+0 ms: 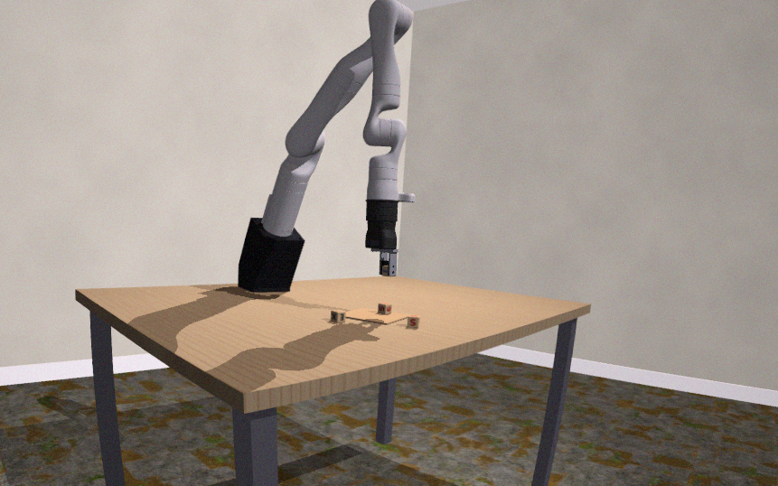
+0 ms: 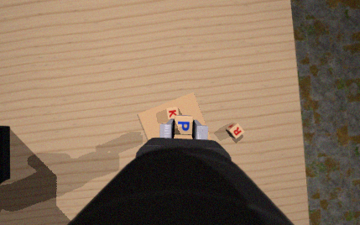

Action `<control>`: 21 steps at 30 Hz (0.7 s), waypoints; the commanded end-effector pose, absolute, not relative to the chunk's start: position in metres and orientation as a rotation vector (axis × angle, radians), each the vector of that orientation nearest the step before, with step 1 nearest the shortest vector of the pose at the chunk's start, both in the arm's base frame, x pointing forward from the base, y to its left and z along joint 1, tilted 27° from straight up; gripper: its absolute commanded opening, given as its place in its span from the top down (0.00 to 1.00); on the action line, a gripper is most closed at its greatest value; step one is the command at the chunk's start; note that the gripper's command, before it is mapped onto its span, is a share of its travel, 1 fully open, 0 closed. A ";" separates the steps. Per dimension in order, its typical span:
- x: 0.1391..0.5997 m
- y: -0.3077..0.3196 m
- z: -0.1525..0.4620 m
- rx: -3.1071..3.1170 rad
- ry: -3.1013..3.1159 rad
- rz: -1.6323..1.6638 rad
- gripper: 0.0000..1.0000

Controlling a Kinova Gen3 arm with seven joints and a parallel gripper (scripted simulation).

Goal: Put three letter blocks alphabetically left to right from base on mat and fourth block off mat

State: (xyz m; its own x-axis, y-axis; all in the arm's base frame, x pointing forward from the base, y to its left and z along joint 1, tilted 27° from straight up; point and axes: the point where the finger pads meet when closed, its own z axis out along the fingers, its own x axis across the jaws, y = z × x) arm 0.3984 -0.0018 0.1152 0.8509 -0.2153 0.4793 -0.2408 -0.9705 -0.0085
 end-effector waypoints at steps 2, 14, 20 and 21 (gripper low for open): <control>0.386 -0.013 0.115 2.971 -0.225 0.711 0.51; 0.376 -0.023 0.112 2.962 -0.103 0.678 0.51; 0.376 -0.024 0.112 2.962 -0.101 0.677 0.51; 0.376 -0.024 0.112 2.962 -0.101 0.677 0.51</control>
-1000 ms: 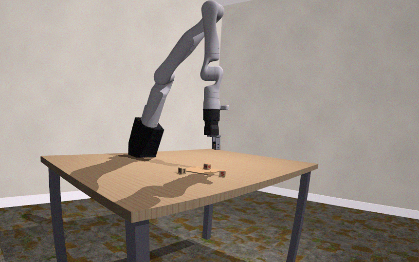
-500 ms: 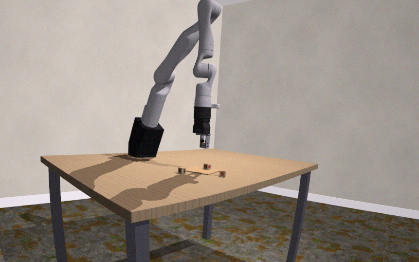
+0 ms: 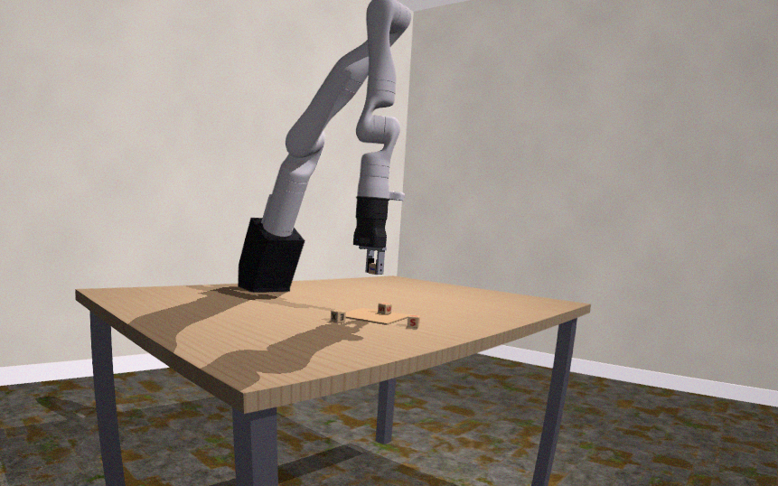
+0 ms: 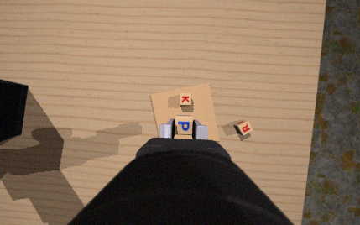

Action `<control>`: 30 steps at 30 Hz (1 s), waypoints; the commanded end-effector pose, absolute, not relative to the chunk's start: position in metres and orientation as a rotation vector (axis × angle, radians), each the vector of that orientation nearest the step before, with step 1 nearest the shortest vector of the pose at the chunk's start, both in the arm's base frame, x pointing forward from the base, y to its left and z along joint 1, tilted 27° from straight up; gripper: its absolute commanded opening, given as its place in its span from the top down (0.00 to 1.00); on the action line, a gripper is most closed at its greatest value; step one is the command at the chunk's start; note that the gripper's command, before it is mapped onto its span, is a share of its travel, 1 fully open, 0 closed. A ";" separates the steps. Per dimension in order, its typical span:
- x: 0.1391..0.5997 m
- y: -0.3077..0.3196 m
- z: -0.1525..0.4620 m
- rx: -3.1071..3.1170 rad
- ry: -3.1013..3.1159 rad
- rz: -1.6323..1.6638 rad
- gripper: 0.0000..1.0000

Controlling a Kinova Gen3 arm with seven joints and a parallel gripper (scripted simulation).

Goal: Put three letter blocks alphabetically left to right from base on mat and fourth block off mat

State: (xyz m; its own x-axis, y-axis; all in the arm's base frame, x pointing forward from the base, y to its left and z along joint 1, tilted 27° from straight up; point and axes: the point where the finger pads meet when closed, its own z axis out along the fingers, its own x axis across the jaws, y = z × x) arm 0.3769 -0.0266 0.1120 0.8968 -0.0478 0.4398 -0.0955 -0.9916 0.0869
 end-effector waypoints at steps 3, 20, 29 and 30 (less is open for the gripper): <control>0.376 -0.024 0.112 2.961 -0.101 0.677 0.51; 0.379 -0.026 0.111 2.953 -0.101 0.686 0.51; 0.380 -0.027 0.108 2.957 -0.100 0.688 0.51; 0.381 -0.027 0.107 2.957 -0.100 0.688 0.51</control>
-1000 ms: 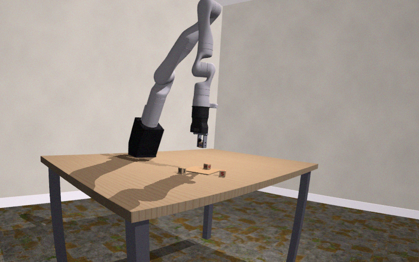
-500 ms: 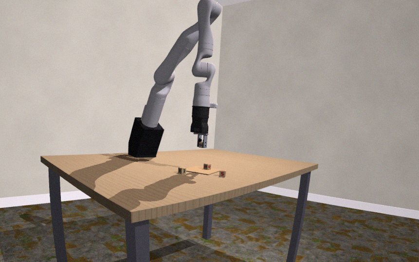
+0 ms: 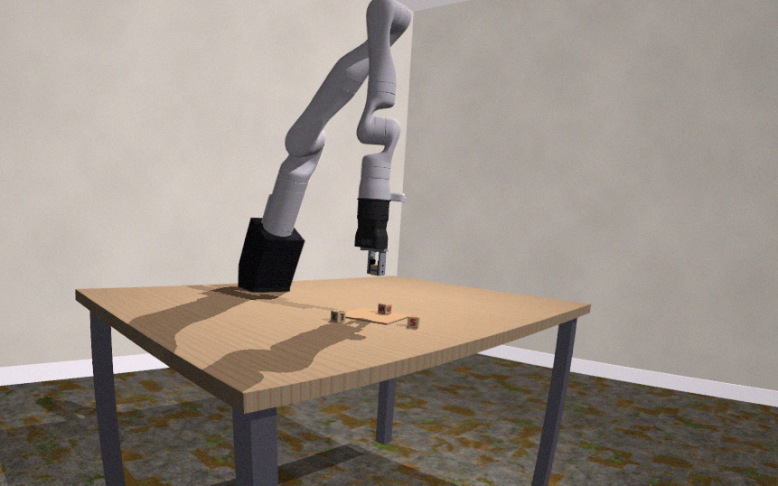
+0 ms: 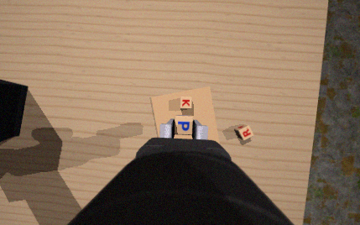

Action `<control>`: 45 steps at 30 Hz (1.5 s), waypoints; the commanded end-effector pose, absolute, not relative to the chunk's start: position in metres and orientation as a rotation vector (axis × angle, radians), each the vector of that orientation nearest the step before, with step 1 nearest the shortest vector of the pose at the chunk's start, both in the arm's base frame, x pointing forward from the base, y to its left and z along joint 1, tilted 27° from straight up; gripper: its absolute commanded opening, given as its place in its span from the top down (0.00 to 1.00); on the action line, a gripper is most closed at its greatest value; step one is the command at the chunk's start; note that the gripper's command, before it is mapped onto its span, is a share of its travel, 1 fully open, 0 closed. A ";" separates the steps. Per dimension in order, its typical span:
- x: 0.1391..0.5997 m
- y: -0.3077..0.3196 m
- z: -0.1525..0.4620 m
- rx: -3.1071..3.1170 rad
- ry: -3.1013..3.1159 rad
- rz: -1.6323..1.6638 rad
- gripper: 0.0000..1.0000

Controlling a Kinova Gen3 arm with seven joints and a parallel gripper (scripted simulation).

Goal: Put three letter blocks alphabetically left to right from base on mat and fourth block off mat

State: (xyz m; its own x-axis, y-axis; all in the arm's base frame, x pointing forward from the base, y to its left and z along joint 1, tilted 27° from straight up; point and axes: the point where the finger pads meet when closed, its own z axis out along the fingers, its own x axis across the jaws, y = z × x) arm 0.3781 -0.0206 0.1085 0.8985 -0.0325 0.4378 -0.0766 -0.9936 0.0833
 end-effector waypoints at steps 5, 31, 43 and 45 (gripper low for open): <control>0.383 -0.027 0.102 2.957 -0.100 0.688 0.51; 0.414 -0.035 0.041 2.956 -0.097 0.690 0.51; 0.422 -0.037 0.025 2.956 -0.097 0.690 0.51; 0.422 -0.037 0.025 2.957 -0.097 0.689 0.51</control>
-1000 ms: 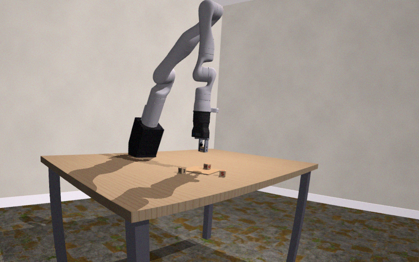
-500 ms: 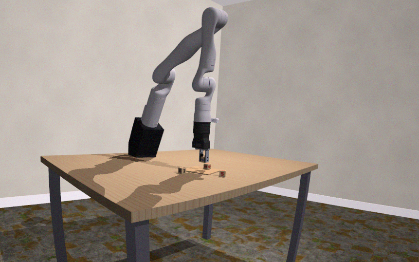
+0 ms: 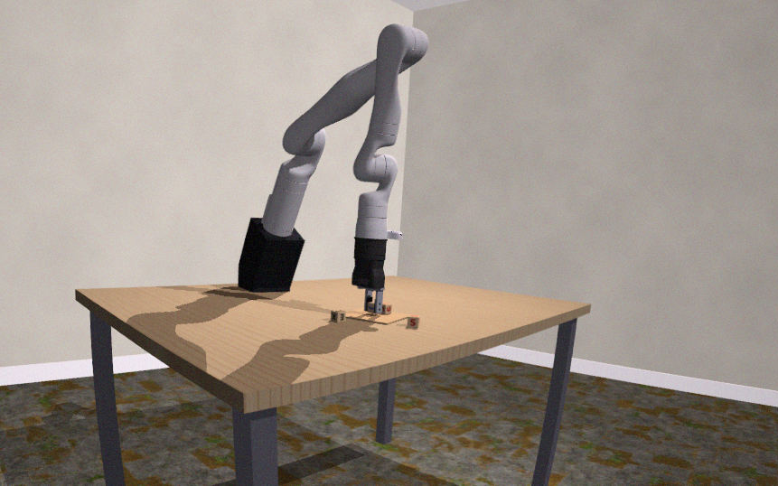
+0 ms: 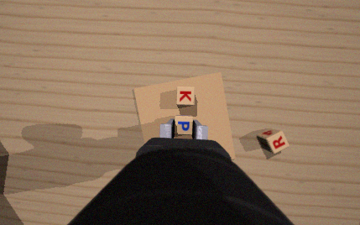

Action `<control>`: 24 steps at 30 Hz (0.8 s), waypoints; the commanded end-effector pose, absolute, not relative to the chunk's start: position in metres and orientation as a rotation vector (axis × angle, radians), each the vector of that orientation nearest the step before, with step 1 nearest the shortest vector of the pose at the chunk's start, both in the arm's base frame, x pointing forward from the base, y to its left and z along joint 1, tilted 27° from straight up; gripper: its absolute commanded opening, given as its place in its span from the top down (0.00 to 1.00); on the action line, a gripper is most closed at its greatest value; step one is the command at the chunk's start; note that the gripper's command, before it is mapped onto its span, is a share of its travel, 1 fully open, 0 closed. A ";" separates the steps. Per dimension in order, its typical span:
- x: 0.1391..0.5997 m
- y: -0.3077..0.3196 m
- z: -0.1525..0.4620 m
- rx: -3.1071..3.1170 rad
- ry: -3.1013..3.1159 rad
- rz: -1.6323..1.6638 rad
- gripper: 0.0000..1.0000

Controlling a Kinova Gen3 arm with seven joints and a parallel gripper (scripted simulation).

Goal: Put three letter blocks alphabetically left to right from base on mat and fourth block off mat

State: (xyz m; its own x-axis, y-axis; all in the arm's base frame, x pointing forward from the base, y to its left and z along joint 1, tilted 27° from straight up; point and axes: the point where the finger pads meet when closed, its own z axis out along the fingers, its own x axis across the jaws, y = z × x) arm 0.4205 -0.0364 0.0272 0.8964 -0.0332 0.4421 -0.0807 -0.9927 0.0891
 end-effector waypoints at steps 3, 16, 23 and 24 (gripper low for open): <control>0.422 -0.037 0.025 2.957 -0.097 0.689 0.51; 0.422 -0.037 0.025 2.957 -0.097 0.689 0.51; 0.423 -0.037 0.026 2.956 -0.100 0.692 0.51; 0.424 -0.038 0.026 2.956 -0.102 0.694 0.51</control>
State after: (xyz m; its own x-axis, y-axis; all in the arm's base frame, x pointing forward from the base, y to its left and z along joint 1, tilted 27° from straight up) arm 0.4203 -0.0374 0.0250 0.8975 -0.0369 0.4395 -0.0839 -0.9926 0.0879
